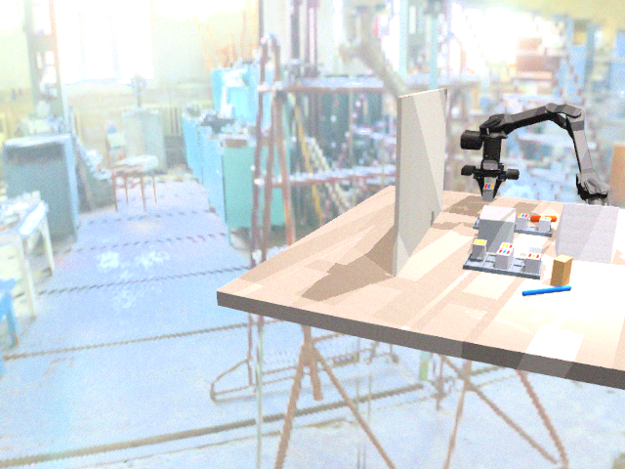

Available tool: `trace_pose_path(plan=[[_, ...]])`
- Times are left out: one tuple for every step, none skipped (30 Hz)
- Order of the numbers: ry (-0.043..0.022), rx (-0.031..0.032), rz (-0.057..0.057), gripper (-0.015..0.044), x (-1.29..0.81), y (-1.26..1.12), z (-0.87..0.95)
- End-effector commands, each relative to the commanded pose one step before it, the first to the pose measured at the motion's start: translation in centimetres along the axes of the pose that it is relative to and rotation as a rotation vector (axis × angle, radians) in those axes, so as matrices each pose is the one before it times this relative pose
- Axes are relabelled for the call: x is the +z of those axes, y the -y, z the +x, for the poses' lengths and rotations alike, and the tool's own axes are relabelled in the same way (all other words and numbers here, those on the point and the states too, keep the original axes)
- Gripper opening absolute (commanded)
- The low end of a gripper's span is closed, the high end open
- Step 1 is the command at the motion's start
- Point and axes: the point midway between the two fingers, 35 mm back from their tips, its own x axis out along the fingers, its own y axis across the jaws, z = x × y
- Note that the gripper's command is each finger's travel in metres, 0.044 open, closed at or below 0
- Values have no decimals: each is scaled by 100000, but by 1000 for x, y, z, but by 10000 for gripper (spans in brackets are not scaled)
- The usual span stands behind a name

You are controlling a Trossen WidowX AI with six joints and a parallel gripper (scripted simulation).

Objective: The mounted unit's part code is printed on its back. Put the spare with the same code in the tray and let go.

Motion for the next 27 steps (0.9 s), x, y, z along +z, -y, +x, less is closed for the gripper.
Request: trace_pose_path(plan=[[404,491,-701,0,172,-142,476],[-4,-3,1,0,-2,-1,87],[-5,-3,1,0,-2,-1,87],[-5,-3,1,0,-2,-1,87],[-5,-3,1,0,-2,-1,87],[-6,-3,1,0,-3,-2,87],[-6,-3,1,0,-3,-2,87],[-6,-3,1,0,-3,-2,86],[-7,-3,1,0,-3,-3,86],[-7,-3,1,0,-3,-3,86],[-7,-3,1,0,-3,-3,86],[-8,-3,0,0,-3,-3,86],[-8,-3,0,0,-3,-4,86],[-8,-3,0,0,-3,-4,86],[-9,-3,0,0,-3,-4,86],[-9,-3,0,0,-3,-4,86],[-9,-3,0,0,-3,-5,86],[-10,-3,0,0,-3,-5,86],[-10,-3,0,0,-4,-5,86],[-10,-3,0,0,-4,-6,86],[-11,-3,0,0,-4,-6,86],[-11,-3,0,0,-4,-6,86],[-11,-3,0,0,-4,-6,86],[-12,-3,0,0,-4,-7,86],[-12,-3,0,0,-4,-7,86],[-12,-3,0,0,-4,-7,86],[-13,-3,0,0,-4,-7,86]])
